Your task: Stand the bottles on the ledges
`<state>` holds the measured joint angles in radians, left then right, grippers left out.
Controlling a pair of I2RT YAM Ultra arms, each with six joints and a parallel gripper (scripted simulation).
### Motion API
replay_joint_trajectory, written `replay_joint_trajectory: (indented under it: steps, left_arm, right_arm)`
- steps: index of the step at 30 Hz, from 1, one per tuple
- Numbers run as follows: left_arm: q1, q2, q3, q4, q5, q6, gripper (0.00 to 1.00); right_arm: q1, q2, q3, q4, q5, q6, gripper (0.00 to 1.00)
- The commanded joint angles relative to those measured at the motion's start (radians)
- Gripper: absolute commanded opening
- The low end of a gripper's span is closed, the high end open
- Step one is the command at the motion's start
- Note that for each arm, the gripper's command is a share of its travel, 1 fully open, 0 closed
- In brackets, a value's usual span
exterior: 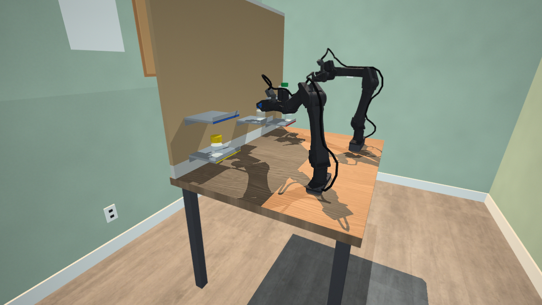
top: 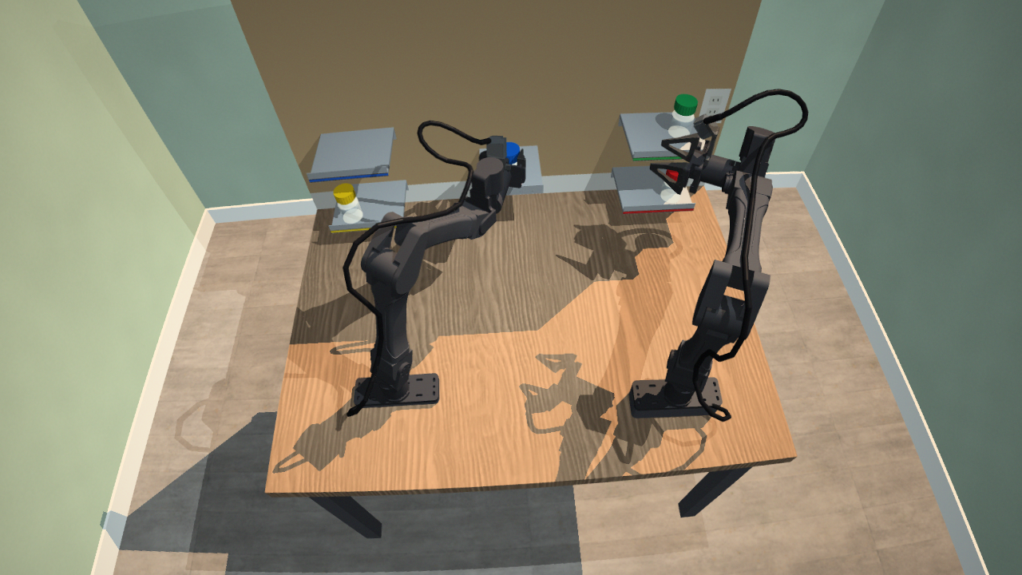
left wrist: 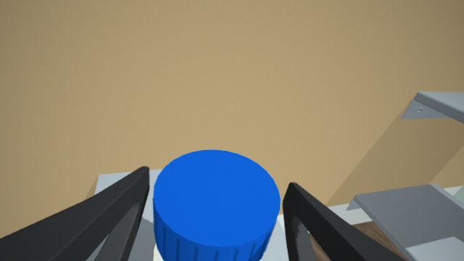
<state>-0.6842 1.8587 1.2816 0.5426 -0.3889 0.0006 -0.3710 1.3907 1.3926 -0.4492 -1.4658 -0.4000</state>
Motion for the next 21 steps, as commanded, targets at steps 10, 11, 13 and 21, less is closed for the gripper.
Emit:
replay_joint_trajectory:
  steps: [10, 11, 13, 21]
  left_arm:
    - [0.003, -0.023, 0.031, 0.008, -0.004, -0.001, 0.57]
    - [0.003, -0.023, 0.031, 0.008, -0.002, 0.000, 0.55]
    - [0.003, -0.013, 0.032, 0.008, -0.002, 0.000, 0.53]
    - [0.001, -0.025, 0.028, 0.018, -0.011, -0.001, 0.47]
  right_arm:
    - [-0.003, 0.002, 0.025, -0.021, -0.012, -0.011, 0.89]
    - [-0.003, 0.002, 0.025, -0.022, -0.012, -0.011, 0.89]
    - [-0.003, 0.002, 0.025, -0.022, -0.012, -0.011, 0.89]
    - [-0.003, 0.002, 0.025, -0.023, -0.012, -0.012, 0.89]
